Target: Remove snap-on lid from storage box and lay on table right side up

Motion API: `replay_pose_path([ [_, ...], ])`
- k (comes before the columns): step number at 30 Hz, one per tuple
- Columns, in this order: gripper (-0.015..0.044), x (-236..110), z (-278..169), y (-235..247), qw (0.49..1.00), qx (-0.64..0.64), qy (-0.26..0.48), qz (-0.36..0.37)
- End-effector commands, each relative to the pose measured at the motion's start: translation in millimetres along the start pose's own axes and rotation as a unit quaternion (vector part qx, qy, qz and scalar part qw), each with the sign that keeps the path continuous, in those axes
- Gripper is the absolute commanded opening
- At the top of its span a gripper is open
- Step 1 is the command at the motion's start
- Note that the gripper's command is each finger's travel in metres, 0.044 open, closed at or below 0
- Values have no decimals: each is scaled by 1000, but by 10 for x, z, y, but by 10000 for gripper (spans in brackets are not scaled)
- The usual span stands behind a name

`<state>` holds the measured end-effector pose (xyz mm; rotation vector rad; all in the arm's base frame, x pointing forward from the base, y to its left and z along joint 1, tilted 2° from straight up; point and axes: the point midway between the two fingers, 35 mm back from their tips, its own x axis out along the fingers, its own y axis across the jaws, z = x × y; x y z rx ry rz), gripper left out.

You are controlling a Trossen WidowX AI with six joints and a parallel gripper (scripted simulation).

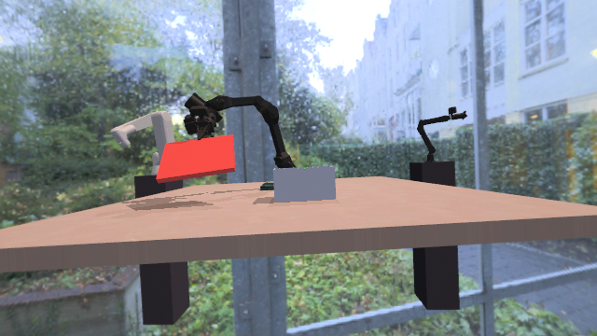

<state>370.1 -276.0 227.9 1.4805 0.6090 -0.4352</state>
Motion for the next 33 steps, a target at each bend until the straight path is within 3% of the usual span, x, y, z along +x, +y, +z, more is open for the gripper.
replay_pose_path([
  [1,0,2,-17,5,1000,-5,1,6],
  [33,0,168,-15,-189,1000,-5,1,7],
])
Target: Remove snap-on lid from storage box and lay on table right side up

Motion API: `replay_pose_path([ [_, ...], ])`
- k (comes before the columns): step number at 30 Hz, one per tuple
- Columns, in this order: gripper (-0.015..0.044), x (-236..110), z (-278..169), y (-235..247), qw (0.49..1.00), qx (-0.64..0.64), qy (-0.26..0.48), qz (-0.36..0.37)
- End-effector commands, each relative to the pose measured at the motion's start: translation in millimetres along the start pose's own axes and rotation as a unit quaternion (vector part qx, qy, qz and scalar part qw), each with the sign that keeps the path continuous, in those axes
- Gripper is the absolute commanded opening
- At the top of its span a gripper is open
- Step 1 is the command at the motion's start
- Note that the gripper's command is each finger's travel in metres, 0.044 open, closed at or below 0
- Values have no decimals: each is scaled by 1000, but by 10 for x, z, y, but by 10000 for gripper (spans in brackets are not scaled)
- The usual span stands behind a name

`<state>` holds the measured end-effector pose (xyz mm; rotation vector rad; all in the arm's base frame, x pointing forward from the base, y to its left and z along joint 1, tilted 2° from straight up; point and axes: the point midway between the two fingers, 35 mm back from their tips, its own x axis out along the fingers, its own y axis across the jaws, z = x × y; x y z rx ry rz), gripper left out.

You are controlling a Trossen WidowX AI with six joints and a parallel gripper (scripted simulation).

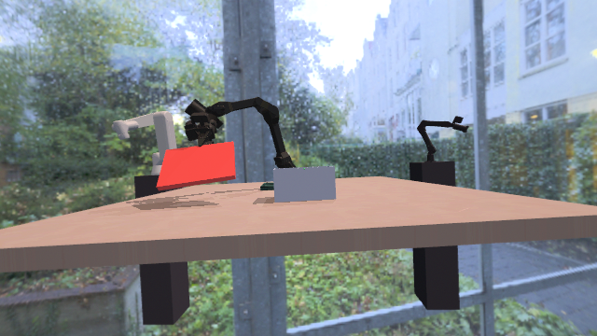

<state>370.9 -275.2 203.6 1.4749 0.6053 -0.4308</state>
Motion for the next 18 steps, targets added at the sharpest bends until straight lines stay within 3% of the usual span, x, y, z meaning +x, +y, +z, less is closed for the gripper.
replay_pose_path([
  [1,0,15,-11,-10,1000,-2,2,4],
  [18,0,104,-11,-113,1000,-2,2,4],
])
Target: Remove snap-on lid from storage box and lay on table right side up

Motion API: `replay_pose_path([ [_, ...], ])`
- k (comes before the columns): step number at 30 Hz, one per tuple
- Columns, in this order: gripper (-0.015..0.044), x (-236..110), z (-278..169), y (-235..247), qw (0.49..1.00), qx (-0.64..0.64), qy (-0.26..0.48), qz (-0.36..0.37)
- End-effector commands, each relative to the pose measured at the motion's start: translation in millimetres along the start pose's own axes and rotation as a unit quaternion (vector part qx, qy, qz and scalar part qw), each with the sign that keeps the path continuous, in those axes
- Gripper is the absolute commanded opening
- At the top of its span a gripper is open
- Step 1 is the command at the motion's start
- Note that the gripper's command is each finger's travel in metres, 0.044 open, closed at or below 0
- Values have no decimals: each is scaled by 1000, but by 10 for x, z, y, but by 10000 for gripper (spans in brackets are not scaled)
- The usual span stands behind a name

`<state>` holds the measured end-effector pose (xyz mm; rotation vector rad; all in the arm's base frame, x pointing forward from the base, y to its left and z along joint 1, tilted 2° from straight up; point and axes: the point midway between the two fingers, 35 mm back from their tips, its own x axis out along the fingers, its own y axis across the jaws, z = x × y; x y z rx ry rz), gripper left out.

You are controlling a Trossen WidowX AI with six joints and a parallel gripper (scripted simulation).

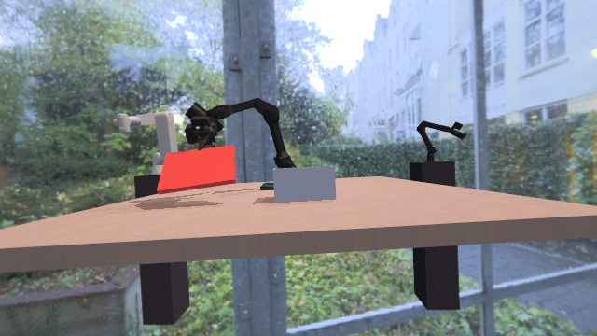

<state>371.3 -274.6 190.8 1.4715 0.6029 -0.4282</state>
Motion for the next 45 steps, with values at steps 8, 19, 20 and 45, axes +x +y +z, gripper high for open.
replay_pose_path([
  [8,0,63,-8,-65,1000,0,2,3],
  [19,0,120,-9,-132,1000,0,2,3],
  [20,0,125,-9,-138,1000,0,2,3],
  [45,0,254,-10,-291,1000,0,2,3],
])
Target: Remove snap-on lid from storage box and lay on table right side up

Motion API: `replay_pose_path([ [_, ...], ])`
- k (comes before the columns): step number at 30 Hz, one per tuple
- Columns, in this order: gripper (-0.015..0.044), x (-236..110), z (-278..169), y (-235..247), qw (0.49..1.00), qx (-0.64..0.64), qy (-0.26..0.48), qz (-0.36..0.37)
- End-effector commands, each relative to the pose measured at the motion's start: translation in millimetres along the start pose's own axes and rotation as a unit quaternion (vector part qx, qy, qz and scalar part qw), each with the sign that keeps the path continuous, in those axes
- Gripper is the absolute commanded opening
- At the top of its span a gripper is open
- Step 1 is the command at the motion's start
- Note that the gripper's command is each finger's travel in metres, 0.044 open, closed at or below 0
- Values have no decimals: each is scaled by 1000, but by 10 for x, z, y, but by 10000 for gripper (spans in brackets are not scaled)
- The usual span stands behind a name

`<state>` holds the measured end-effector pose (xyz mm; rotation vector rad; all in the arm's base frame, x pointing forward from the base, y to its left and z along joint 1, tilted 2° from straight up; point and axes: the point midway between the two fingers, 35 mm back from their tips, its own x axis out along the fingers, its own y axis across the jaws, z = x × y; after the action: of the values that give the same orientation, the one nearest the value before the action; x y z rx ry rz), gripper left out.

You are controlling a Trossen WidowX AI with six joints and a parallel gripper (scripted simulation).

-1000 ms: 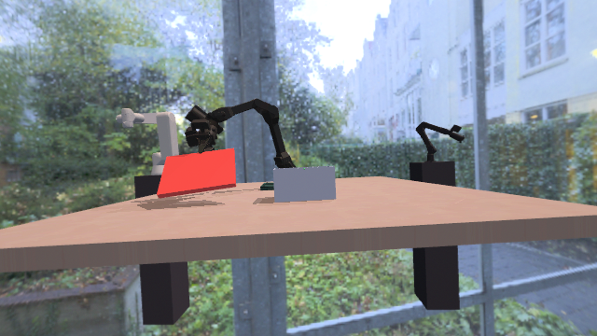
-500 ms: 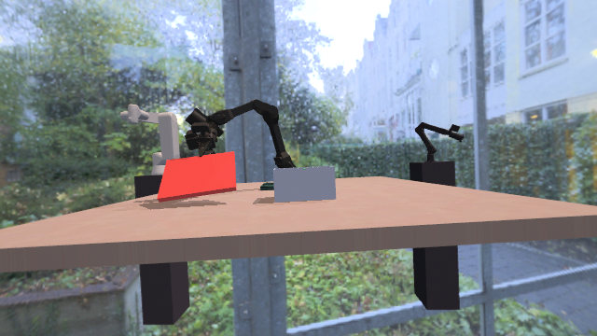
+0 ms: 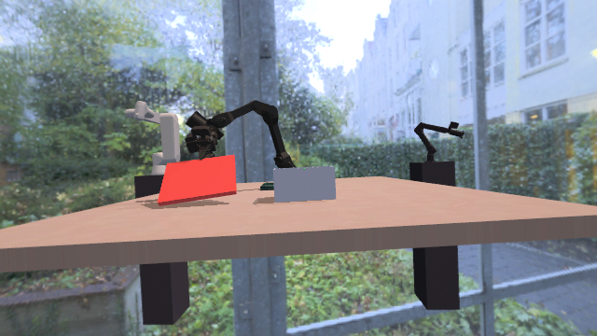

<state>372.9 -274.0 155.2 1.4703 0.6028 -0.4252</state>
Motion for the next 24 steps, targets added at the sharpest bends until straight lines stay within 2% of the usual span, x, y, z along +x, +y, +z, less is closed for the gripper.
replay_pose_path([
  [1,0,27,-6,-26,1000,1,2,2],
  [24,0,146,-8,-167,1000,1,2,2],
])
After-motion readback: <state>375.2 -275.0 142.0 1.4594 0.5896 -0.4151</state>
